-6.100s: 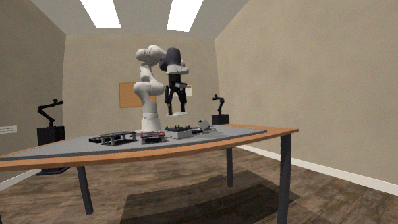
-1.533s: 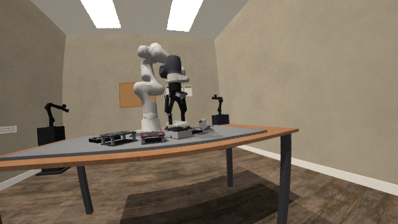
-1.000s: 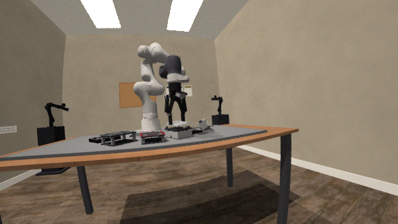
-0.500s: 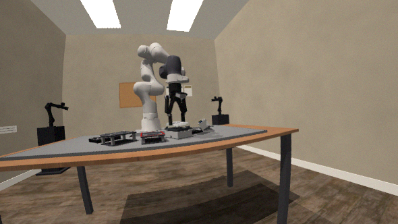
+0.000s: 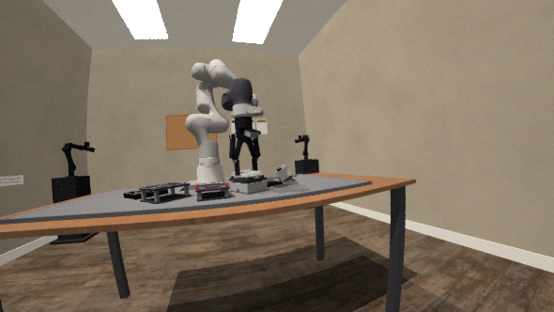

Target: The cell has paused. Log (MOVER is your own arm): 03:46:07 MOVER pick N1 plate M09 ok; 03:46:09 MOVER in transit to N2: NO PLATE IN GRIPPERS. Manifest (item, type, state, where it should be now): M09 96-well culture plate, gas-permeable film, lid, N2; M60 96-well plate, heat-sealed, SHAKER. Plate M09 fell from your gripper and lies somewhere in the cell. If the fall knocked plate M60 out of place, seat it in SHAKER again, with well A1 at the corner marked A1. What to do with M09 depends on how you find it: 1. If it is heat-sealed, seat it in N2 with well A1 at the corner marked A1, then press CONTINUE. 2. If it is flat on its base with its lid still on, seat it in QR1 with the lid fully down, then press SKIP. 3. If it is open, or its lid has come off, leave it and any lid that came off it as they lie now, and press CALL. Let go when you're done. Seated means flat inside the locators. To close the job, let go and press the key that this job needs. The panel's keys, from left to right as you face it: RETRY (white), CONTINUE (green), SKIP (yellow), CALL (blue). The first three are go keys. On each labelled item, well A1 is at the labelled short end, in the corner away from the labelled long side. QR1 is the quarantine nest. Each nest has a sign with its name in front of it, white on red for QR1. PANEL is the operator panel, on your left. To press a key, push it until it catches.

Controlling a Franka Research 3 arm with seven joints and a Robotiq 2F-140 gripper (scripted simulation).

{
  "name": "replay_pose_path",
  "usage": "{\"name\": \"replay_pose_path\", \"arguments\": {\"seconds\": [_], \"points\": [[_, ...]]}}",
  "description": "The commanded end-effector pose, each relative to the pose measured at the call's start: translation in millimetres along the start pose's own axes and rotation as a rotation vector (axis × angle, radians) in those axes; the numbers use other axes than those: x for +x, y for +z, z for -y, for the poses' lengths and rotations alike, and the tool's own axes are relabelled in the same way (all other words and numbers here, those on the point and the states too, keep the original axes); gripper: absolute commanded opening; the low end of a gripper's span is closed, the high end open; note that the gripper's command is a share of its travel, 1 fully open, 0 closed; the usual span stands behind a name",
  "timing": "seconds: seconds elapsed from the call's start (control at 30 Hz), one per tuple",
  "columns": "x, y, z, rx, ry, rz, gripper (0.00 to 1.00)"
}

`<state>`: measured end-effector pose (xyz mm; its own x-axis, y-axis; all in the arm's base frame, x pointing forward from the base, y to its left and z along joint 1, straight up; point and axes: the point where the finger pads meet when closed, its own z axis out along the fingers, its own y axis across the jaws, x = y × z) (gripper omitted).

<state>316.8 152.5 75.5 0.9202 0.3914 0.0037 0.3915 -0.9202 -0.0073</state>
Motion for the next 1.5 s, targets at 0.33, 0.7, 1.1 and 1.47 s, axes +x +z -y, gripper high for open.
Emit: {"name": "replay_pose_path", "arguments": {"seconds": [0.33,0.7,1.1,1.47], "points": [[0.7,4.7,-0.6,-0.002,-0.001,-0.003,0.10],[0.7,7.8,-0.6,-0.002,-0.001,-0.003,0.10],[0.8,10.0,-0.6,-0.002,-0.001,-0.003,0.10],[0.8,11.2,-0.6,-0.002,-0.001,-0.003,0.10]]}}
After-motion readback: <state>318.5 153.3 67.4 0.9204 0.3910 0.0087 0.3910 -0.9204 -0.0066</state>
